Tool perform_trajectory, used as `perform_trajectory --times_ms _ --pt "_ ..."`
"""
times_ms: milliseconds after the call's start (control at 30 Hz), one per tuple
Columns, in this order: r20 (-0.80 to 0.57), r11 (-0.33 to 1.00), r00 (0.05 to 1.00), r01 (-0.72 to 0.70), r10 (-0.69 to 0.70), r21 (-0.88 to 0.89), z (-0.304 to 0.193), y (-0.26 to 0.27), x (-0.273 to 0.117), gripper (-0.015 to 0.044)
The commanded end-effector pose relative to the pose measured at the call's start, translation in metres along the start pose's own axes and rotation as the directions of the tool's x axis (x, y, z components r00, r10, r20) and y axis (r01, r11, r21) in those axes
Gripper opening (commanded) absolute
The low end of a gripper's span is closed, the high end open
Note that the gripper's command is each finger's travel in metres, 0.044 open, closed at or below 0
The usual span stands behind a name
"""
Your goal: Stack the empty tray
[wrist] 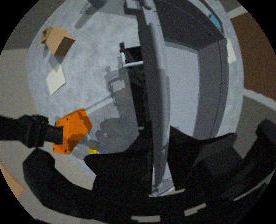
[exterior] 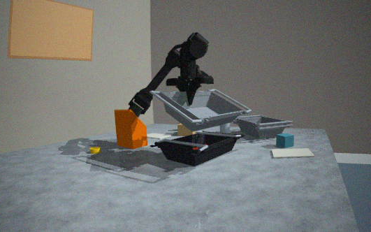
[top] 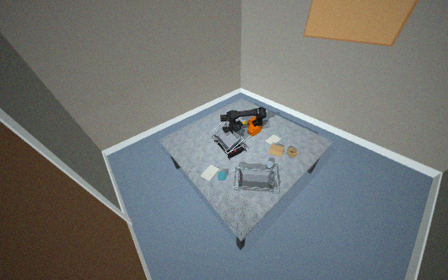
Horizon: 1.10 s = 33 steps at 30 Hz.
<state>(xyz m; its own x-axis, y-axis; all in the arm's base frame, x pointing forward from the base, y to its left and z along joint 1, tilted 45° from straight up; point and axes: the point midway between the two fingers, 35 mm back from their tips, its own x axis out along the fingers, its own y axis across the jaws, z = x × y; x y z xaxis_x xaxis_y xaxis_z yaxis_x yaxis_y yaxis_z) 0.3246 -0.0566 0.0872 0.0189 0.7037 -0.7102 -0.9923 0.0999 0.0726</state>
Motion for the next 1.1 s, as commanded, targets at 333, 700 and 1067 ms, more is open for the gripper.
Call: perform_trajectory --times_ms 333,700,1067 --pt "0.002 1.000 1.000 0.022 -0.022 -0.007 0.000 -0.002 0.017 0.0000" --pt "0.003 1.000 1.000 0.022 -0.022 -0.007 -0.001 -0.002 0.035 0.0000" --pt "0.004 1.000 1.000 0.022 -0.022 -0.007 -0.002 0.003 0.045 0.0000"
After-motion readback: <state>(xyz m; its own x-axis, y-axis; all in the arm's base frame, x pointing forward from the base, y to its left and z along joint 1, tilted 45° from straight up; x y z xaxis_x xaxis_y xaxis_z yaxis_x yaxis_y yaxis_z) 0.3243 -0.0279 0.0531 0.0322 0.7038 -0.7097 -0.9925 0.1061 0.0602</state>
